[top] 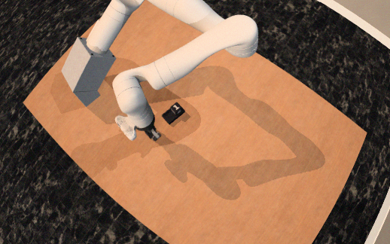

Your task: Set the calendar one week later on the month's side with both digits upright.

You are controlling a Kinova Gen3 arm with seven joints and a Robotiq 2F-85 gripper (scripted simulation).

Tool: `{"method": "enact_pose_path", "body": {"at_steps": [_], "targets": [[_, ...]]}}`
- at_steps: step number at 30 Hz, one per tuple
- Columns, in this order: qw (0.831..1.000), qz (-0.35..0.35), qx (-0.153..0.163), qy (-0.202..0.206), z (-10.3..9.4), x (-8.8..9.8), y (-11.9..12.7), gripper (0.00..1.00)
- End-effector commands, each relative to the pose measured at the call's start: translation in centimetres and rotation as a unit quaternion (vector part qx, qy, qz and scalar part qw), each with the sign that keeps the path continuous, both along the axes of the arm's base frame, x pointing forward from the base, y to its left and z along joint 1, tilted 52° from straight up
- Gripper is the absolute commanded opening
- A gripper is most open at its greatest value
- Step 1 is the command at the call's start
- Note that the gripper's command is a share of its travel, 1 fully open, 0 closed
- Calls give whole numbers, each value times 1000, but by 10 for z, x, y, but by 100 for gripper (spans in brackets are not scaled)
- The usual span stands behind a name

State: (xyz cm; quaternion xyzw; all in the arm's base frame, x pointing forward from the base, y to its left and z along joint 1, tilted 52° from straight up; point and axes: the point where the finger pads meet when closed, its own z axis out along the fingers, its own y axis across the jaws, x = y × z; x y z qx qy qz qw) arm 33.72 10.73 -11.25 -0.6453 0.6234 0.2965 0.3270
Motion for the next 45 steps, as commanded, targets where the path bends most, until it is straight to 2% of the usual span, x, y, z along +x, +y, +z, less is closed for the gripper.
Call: {"method": "enact_pose_path", "body": {"at_steps": [1, 10, 11, 45], "targets": [[1000, -1, 0, 0, 0, 0, -1, 46], [1000, -1, 0, 0, 0, 0, -1, 46], [1000, -1, 0, 0, 0, 0, -1, 26], [1000, -1, 0, 0, 0, 0, -1, 26]]}}
